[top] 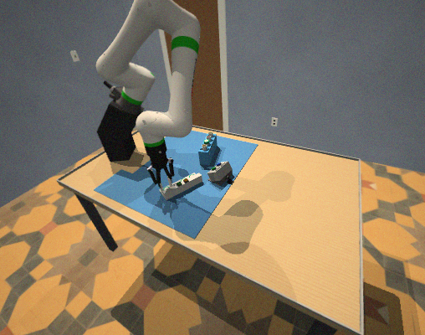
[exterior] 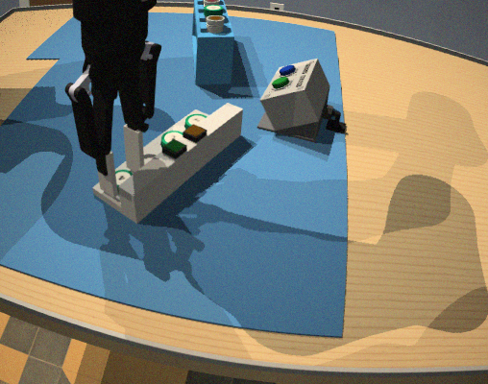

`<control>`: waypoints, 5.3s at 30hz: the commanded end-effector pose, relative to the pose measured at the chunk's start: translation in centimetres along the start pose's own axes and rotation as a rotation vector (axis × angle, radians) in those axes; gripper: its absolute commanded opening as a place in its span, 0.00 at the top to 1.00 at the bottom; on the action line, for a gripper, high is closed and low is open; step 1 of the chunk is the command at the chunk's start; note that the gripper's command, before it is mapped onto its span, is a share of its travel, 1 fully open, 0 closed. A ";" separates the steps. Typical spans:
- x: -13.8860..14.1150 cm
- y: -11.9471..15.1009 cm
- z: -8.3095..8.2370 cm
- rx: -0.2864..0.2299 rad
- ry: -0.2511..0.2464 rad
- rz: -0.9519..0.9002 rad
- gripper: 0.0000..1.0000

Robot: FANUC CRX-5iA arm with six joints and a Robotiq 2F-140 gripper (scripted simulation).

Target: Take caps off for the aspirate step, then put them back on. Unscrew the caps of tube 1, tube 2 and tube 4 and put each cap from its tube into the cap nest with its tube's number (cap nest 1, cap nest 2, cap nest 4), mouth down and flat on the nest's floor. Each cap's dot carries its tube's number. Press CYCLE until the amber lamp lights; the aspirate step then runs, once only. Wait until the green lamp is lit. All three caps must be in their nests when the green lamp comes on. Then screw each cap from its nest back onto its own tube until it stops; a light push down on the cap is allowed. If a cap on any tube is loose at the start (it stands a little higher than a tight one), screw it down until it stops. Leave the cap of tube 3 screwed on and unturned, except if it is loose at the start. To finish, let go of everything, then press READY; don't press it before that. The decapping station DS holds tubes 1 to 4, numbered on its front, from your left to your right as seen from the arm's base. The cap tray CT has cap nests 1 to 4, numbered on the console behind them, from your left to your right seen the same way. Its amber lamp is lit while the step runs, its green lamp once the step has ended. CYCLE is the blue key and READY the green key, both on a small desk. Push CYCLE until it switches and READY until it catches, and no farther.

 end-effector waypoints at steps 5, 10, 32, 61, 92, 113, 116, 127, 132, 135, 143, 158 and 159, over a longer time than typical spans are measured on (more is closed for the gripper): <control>0.0 0.0 0.0 0.000 0.000 0.000 0.71; 0.0 0.0 0.0 0.000 0.000 0.000 0.71; 0.0 0.0 -9.0 0.000 0.000 0.000 0.71; -6.6 -3.2 -12.5 0.001 0.000 0.745 1.00; -20.6 -10.1 -9.7 0.000 0.000 1.295 1.00; -27.4 -13.4 -7.5 0.000 0.000 1.295 1.00; -27.4 -13.4 -6.9 0.000 0.000 1.295 1.00; -27.4 -13.4 -6.5 0.000 0.000 1.295 1.00; -27.4 -13.4 -6.2 0.000 0.000 1.295 1.00; -27.4 -13.4 -6.1 0.000 0.000 1.295 1.00; -27.4 -13.4 -5.6 0.000 0.000 1.295 1.00; -27.4 -13.4 -5.2 0.000 0.000 1.295 1.00; -27.4 -13.4 -5.2 0.000 0.000 1.295 1.00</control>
Point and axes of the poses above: the point where the finger pads meet when closed, its own z axis out along the fingers, its own x axis across the jaws, y = z × x, the point moved 8 cm from there along -z, back along the fingers, and after that the axes turned 15 degrees about -z, right-handed, at the moved point
